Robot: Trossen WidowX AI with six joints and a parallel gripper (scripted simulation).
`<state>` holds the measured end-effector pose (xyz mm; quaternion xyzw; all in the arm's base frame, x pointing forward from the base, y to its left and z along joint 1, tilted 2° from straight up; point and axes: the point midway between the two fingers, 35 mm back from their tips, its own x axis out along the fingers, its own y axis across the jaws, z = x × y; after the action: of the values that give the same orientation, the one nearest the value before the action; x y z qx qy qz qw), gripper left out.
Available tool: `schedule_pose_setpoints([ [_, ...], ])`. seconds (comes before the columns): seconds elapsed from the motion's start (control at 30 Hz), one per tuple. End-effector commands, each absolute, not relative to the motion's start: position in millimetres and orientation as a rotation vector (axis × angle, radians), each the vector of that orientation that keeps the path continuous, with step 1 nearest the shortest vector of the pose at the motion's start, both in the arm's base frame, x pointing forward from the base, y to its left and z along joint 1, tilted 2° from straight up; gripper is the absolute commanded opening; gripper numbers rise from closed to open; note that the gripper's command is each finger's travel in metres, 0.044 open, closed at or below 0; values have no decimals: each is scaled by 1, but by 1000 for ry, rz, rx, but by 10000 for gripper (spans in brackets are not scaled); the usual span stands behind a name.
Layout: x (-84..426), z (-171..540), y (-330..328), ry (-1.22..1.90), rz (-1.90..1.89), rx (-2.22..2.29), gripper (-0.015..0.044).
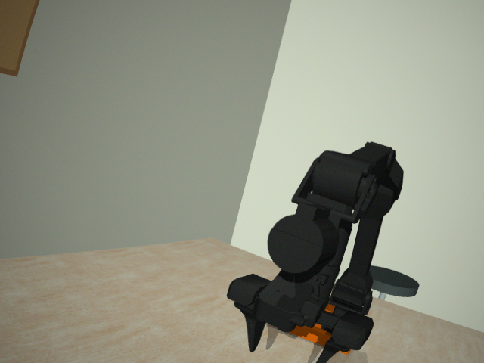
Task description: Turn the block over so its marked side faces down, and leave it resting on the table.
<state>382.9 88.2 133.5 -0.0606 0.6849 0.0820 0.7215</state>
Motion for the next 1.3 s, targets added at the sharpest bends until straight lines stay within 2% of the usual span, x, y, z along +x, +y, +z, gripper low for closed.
schedule_pose_setpoints([
  [0.0,384,129,89,1527,186,-135,440],
  [0.1,385,103,90,1527,186,-135,440],
  [1.27,386,50,92,1527,186,-135,440],
])
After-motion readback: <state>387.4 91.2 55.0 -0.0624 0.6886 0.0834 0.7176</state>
